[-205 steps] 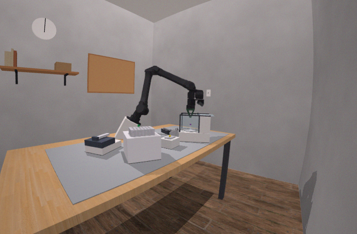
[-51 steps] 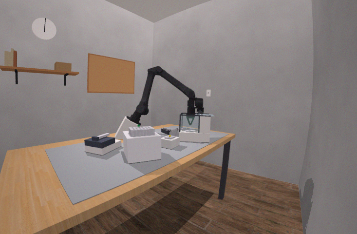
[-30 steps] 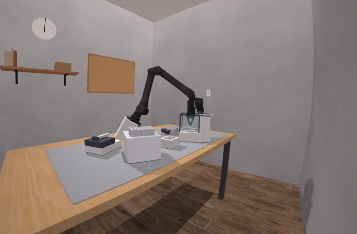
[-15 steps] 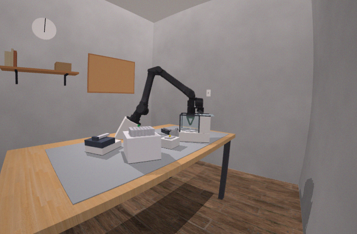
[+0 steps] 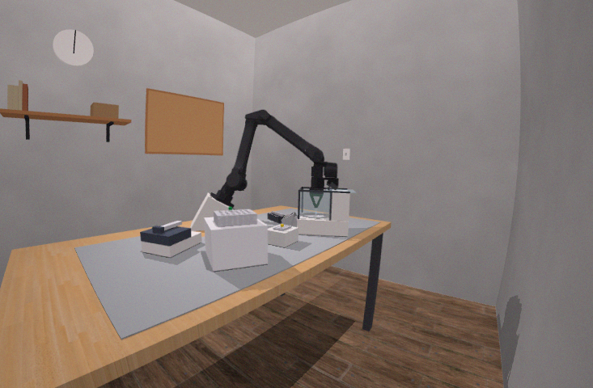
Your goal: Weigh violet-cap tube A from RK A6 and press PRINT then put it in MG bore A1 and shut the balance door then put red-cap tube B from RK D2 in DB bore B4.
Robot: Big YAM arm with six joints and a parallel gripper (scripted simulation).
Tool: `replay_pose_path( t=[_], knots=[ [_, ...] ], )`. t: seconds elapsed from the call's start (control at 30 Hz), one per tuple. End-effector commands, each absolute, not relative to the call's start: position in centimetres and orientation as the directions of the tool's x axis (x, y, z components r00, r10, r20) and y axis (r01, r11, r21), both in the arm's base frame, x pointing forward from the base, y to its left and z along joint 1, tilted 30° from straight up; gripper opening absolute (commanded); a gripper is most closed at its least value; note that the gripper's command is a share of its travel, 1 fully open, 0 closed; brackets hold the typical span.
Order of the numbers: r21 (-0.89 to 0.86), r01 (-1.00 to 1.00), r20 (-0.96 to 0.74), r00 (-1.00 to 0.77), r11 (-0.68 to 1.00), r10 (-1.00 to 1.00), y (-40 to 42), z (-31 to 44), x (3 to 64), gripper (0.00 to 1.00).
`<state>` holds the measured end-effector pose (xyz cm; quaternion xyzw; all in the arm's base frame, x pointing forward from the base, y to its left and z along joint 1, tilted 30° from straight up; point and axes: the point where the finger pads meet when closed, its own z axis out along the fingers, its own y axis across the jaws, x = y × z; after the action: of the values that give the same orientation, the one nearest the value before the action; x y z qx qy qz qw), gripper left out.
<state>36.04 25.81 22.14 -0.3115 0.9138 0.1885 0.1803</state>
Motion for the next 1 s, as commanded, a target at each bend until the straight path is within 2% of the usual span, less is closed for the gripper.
replay_pose_path(
  t=[0.0, 0.37, 0.4, 0.5, 0.8, 0.97],
  knots=[
    [0.216, -0.643, -0.503, -0.718, 0.735, -0.480, 25.5, 25.7, 37.1, 0.09],
    [0.215, -0.647, -0.505, -0.715, 0.732, -0.484, 24.8, 27.1, 36.7, 0.09],
    [0.227, -0.644, -0.458, -0.732, 0.730, -0.504, 25.2, 24.8, 36.4, 0.09],
    [0.214, -0.647, -0.505, -0.715, 0.732, -0.484, 24.5, 27.7, 36.5, 0.09],
    [0.213, -0.647, -0.506, -0.714, 0.732, -0.484, 23.8, 29.0, 36.1, 0.09],
    [0.224, -0.645, -0.465, -0.729, 0.730, -0.501, 23.7, 27.3, 35.4, 0.09]
  ],
)
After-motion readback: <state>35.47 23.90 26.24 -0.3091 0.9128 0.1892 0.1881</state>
